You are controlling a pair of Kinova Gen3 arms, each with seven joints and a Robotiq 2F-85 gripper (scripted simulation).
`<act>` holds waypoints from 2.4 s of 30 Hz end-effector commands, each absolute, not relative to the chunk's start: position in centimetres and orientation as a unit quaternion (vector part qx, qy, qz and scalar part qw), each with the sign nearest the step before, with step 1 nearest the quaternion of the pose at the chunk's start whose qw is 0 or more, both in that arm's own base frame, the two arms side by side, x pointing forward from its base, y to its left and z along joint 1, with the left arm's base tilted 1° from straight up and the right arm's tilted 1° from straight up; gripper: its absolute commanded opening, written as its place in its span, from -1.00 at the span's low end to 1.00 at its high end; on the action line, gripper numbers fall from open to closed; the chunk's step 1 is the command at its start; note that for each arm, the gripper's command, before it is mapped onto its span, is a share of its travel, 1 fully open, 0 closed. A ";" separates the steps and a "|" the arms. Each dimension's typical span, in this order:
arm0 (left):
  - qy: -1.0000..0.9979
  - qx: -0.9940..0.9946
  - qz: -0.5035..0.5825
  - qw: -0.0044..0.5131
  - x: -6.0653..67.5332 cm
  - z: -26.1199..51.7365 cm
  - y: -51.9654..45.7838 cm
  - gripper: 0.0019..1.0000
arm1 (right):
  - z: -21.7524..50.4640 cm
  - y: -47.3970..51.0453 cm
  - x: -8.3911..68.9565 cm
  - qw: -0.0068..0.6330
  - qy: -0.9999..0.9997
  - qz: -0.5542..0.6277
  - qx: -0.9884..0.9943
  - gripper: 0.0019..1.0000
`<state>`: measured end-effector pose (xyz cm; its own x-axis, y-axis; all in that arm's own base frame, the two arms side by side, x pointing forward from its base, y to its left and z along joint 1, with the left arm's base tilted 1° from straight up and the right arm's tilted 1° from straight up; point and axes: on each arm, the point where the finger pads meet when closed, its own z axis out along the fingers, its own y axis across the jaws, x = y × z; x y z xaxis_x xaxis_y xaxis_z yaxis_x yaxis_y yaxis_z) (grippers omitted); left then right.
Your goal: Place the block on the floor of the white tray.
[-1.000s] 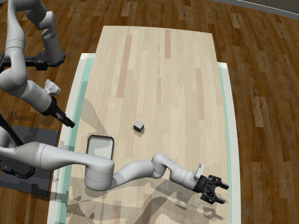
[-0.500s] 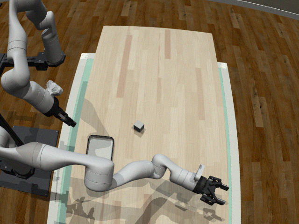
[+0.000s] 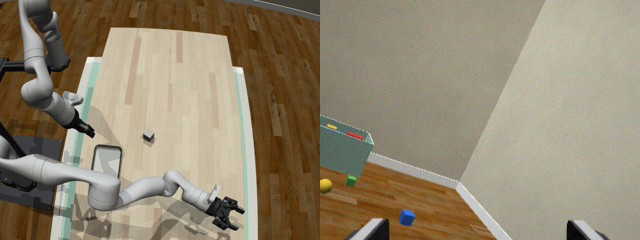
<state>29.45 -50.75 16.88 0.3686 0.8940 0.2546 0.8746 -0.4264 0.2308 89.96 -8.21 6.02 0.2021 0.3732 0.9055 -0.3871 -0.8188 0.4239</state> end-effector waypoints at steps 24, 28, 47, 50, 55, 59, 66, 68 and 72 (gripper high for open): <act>0.849 0.526 0.057 0.008 44.0 2.9 -42.4 0.30 | 7.8 -24.2 85.6 0.305 -0.181 0.584 0.730 1.00; 0.886 0.461 0.042 0.007 46.3 0.8 -40.4 0.30 | 8.0 -25.8 84.9 0.305 -0.199 0.579 0.730 1.00; 0.957 0.290 0.009 0.005 51.5 -4.3 -34.8 0.30 | 8.7 -33.4 80.8 0.306 -0.294 0.551 0.719 1.00; 0.960 0.281 0.008 0.006 51.7 -4.5 -34.5 0.30 | 8.8 -34.6 80.0 0.306 -0.310 0.546 0.716 1.00; 0.961 0.278 0.007 0.006 51.8 -4.6 -34.3 0.30 | 9.0 -36.5 78.7 0.306 -0.336 0.538 0.710 1.00; 0.961 0.278 0.007 0.006 51.8 -4.6 -34.3 0.30 | 9.1 -37.8 77.7 0.307 -0.353 0.533 0.705 1.00; 0.961 0.278 0.007 0.006 51.8 -4.6 -34.3 0.30 | 9.4 -40.4 75.7 0.306 -0.389 0.521 0.695 1.00; 0.961 0.278 0.007 0.006 51.8 -4.6 -34.3 0.30 | 9.4 -41.1 75.1 0.306 -0.400 0.518 0.691 1.00; 0.961 0.278 0.007 0.006 51.8 -4.6 -34.3 0.30 | 9.6 -42.5 73.9 0.306 -0.420 0.511 0.684 1.00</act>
